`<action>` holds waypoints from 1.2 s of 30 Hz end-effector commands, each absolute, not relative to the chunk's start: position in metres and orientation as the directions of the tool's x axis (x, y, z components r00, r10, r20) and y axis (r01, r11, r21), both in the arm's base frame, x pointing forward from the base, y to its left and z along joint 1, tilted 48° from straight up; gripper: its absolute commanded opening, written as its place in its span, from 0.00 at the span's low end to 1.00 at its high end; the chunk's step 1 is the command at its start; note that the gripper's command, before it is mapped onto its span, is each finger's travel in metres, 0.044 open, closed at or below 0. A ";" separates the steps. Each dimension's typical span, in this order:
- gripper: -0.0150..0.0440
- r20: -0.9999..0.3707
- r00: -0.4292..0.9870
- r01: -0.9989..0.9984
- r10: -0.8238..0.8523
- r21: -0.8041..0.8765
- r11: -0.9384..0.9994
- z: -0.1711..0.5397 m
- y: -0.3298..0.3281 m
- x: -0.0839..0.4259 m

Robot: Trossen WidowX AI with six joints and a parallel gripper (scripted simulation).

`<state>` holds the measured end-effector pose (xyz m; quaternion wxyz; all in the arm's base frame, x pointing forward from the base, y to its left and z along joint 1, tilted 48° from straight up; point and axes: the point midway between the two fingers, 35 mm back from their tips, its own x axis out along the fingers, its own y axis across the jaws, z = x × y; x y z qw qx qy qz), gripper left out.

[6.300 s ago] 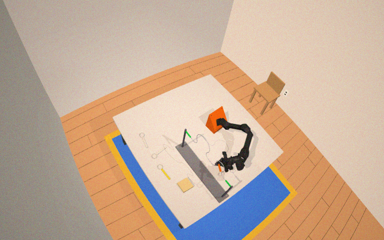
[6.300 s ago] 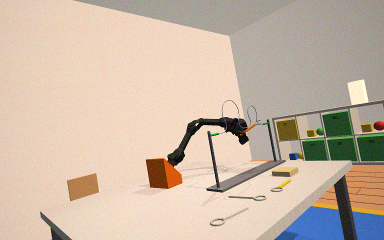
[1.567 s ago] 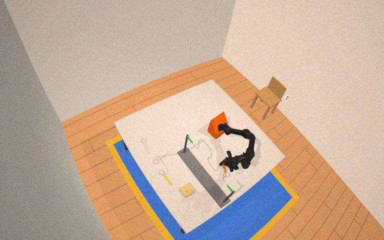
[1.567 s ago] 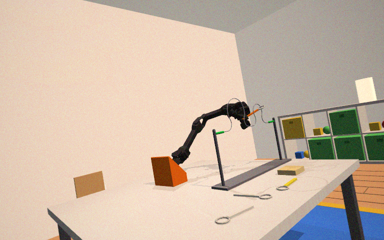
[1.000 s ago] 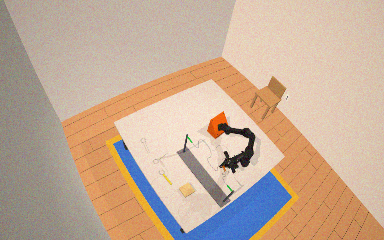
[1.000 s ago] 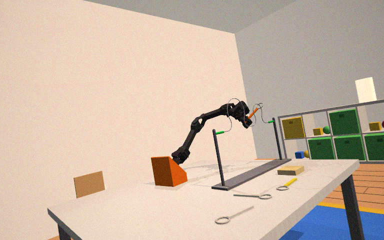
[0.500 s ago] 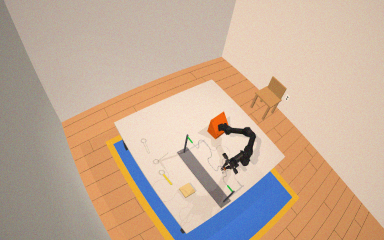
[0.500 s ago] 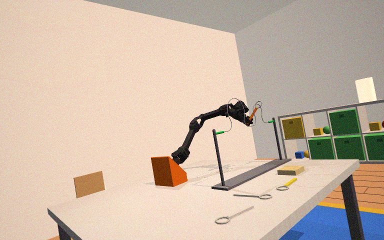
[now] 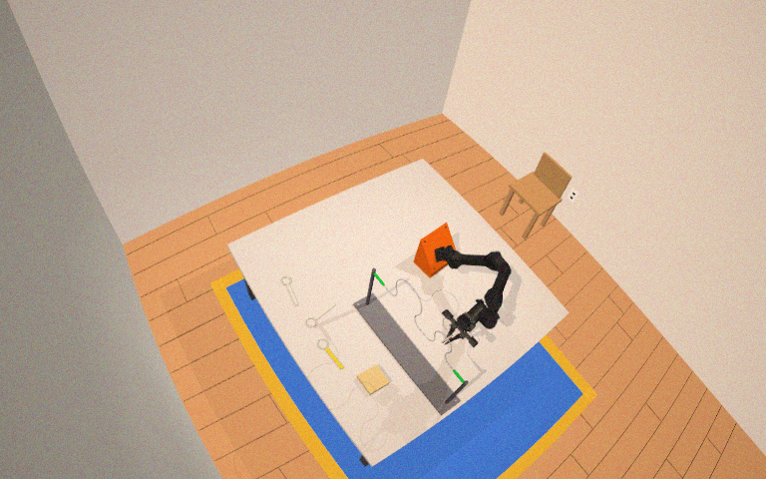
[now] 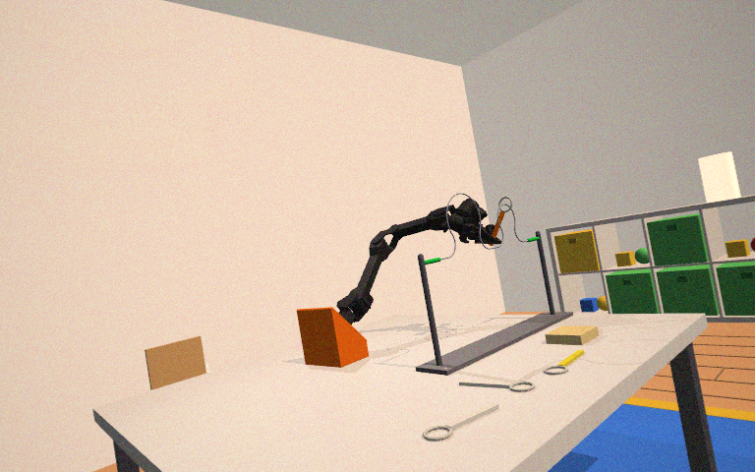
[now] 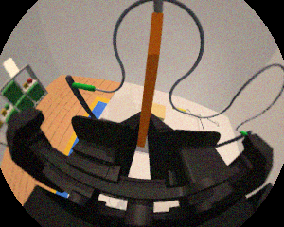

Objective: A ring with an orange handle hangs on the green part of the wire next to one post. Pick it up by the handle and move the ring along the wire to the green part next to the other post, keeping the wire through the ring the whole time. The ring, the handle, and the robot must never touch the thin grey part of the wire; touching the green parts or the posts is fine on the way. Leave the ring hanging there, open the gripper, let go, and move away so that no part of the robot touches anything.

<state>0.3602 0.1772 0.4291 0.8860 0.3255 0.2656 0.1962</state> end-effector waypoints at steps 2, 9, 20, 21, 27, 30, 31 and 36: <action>0.00 -0.290 0.779 -0.159 0.556 0.766 0.623 0.434 0.182 0.359; 0.00 -0.222 0.778 -0.138 0.588 0.852 0.504 0.440 0.187 0.358; 0.00 -0.107 0.780 -0.104 0.616 0.949 0.297 0.452 0.194 0.358; 0.00 -0.097 0.780 -0.101 0.618 0.955 0.277 0.453 0.194 0.358; 0.00 -0.033 0.784 -0.083 0.620 0.984 0.156 0.460 0.196 0.358; 0.00 -0.001 0.786 -0.073 0.619 0.993 0.094 0.463 0.197 0.358; 0.00 0.010 0.786 -0.070 0.618 0.995 0.073 0.464 0.197 0.358; 0.00 0.062 0.791 -0.055 0.609 0.998 -0.030 0.471 0.198 0.358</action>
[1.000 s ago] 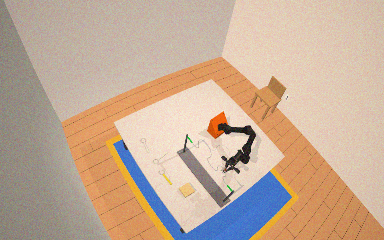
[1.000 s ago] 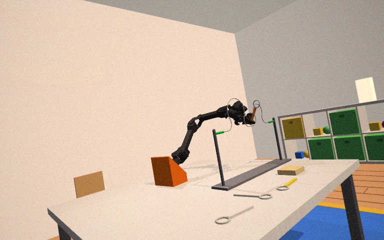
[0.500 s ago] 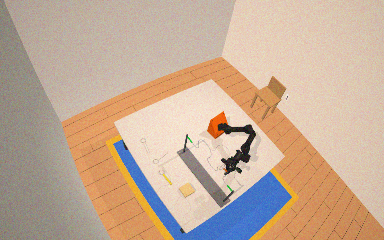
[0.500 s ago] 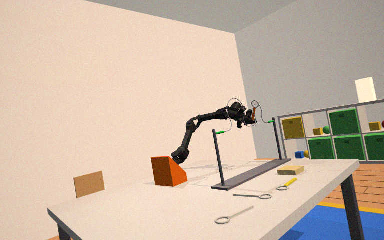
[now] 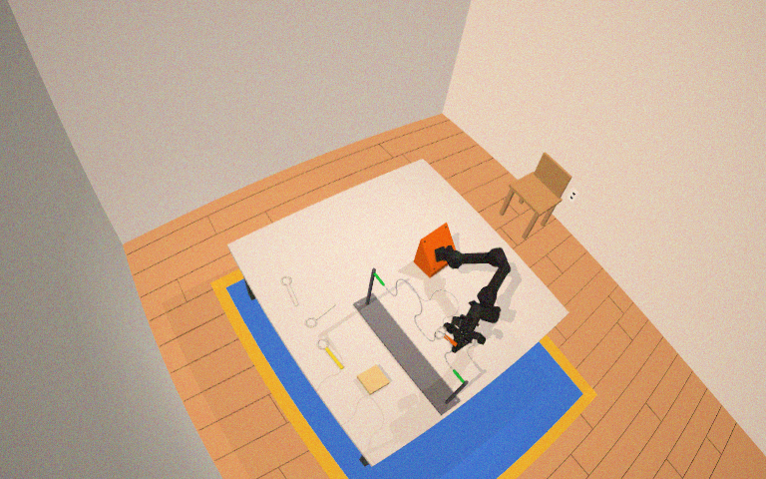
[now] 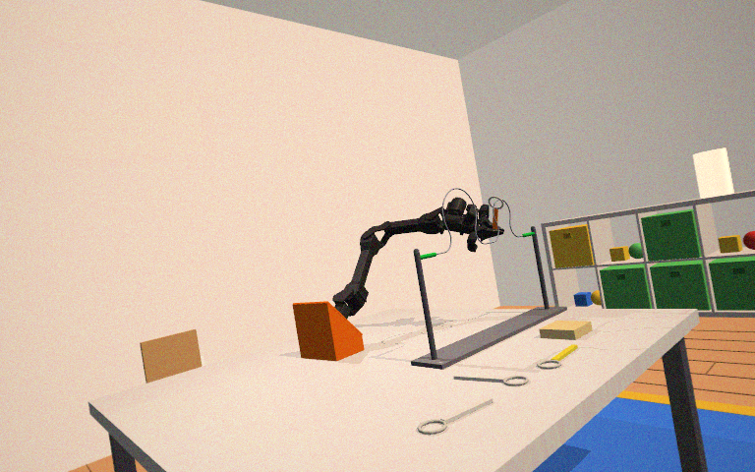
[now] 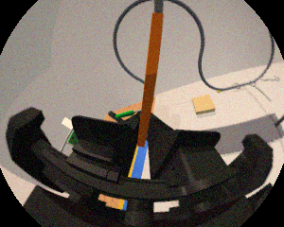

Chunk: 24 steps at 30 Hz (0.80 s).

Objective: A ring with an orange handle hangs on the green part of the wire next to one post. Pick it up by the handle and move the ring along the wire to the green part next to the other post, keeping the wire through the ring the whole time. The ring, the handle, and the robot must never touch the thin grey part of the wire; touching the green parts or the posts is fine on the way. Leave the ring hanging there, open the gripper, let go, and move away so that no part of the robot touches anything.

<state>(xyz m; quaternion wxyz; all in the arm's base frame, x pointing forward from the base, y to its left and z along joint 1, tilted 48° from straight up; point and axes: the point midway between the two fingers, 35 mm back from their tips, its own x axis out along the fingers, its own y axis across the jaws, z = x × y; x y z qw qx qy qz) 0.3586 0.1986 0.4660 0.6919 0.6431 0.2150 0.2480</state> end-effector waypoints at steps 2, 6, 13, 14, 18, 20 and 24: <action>0.00 0.083 0.792 -0.049 0.604 0.996 -0.072 0.473 0.198 0.358; 0.00 0.123 0.796 -0.038 0.592 0.987 -0.155 0.478 0.198 0.358; 0.00 0.191 0.804 -0.019 0.563 0.955 -0.297 0.486 0.197 0.359; 0.00 0.200 0.806 -0.016 0.558 0.948 -0.317 0.487 0.197 0.359; 0.00 0.236 0.811 -0.007 0.536 0.919 -0.395 0.492 0.195 0.359; 0.00 0.253 0.813 -0.002 0.524 0.902 -0.433 0.494 0.195 0.360; 0.00 0.286 0.819 0.007 0.498 0.862 -0.506 0.499 0.193 0.360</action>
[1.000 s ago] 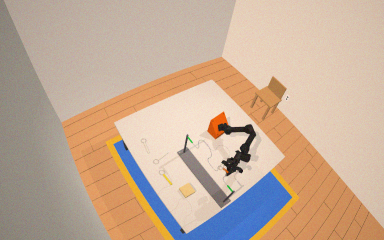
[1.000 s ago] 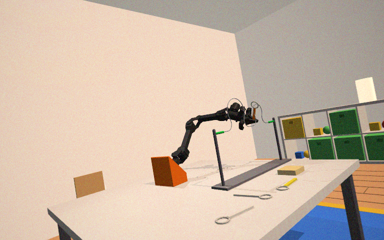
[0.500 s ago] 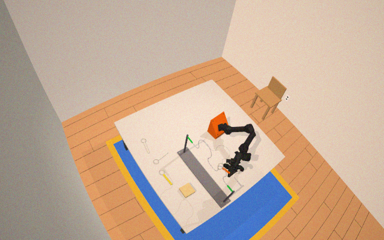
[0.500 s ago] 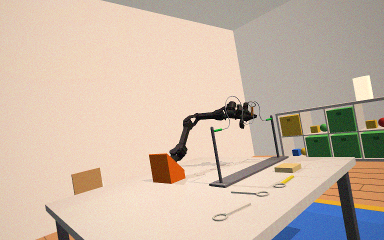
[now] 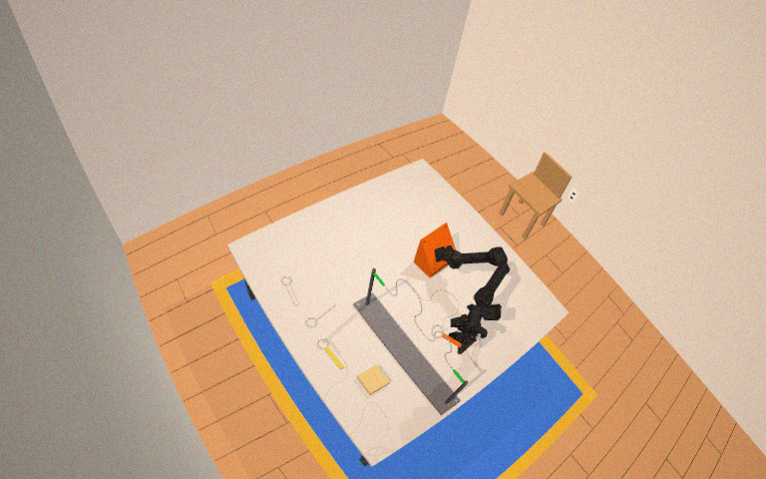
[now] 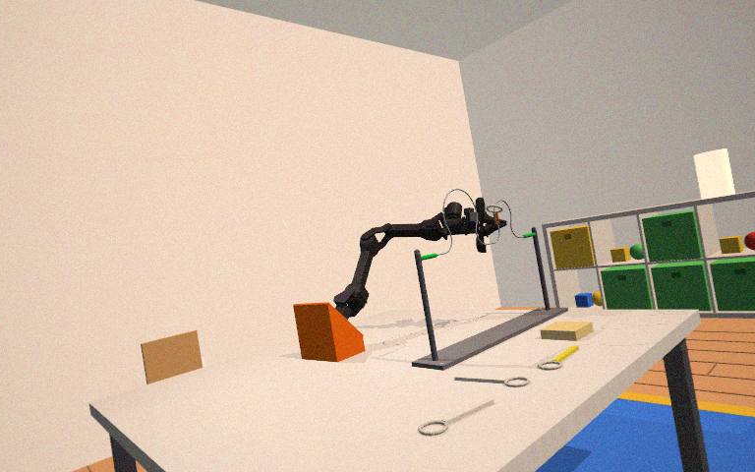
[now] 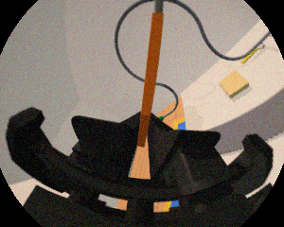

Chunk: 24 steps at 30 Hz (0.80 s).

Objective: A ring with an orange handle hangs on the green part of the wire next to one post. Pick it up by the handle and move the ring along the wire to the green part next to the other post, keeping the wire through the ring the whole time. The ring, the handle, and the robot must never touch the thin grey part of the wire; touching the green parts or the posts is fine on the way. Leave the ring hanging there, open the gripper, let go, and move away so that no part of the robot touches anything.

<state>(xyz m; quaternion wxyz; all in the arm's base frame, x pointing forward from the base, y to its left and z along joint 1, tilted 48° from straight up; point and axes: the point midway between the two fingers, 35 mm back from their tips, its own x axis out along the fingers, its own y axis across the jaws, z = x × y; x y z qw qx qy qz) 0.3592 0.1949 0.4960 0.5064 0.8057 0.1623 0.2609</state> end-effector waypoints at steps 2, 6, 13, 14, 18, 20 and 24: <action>0.00 0.301 0.822 0.011 0.484 0.840 -0.542 0.501 0.192 0.360; 0.00 0.330 0.828 0.018 0.454 0.792 -0.610 0.505 0.189 0.361; 0.00 0.374 0.838 0.029 0.396 0.695 -0.718 0.512 0.184 0.362; 0.00 0.380 0.840 0.030 0.388 0.680 -0.732 0.513 0.184 0.362; 0.00 0.400 0.846 0.035 0.353 0.619 -0.784 0.516 0.180 0.363; 0.00 0.409 0.849 0.037 0.336 0.588 -0.808 0.518 0.179 0.363; 0.00 0.423 0.854 0.040 0.302 0.527 -0.849 0.520 0.176 0.363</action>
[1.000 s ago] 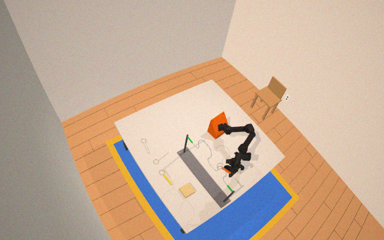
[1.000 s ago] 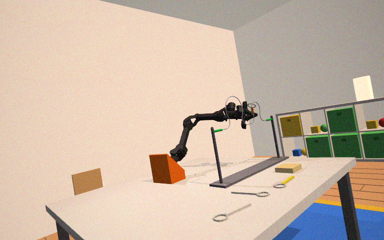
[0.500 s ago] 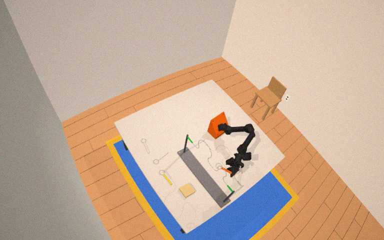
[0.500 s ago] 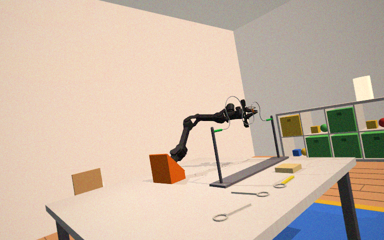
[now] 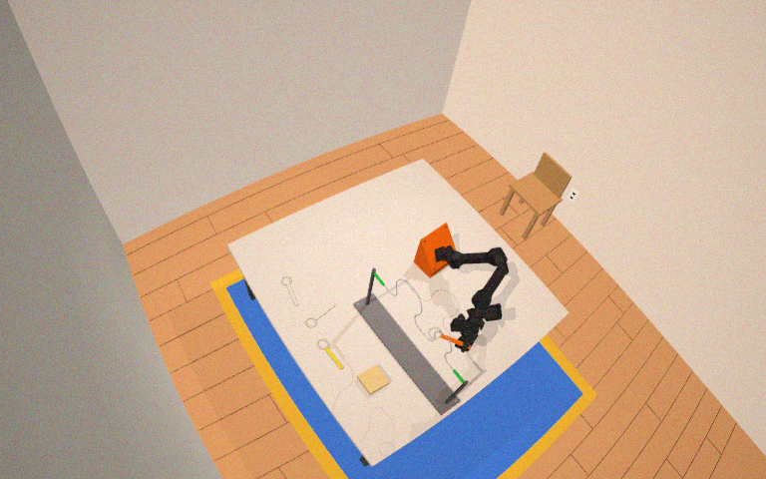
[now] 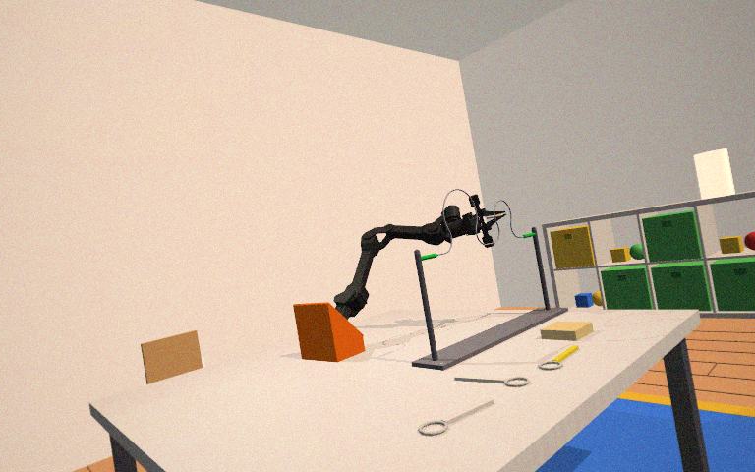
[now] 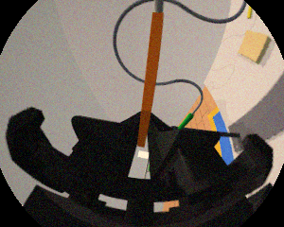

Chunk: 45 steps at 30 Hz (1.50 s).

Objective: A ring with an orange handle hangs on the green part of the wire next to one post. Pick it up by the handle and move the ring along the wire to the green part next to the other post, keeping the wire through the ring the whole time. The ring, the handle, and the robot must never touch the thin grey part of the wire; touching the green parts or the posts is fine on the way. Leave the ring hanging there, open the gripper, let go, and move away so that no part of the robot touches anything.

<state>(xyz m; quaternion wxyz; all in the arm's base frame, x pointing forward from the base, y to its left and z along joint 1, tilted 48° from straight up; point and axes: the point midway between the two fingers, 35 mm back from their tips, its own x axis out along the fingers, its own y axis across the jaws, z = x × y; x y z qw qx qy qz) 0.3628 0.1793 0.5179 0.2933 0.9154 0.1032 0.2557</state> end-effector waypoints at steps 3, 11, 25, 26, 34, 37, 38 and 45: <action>0.00 0.432 0.858 0.041 0.279 0.483 -0.875 0.522 0.174 0.364; 0.00 0.446 0.866 0.043 0.228 0.387 -0.921 0.524 0.172 0.364; 0.00 0.444 0.862 0.042 0.243 0.416 -0.909 0.518 0.188 0.361; 0.00 0.443 0.861 0.042 0.249 0.426 -0.904 0.517 0.190 0.361; 0.00 0.422 0.850 0.038 0.315 0.546 -0.837 0.506 0.208 0.357; 0.00 0.410 0.845 0.036 0.344 0.598 -0.801 0.500 0.216 0.356; 0.00 0.407 0.844 0.035 0.350 0.610 -0.792 0.498 0.217 0.356; 0.00 0.366 0.832 0.025 0.418 0.726 -0.687 0.482 0.233 0.353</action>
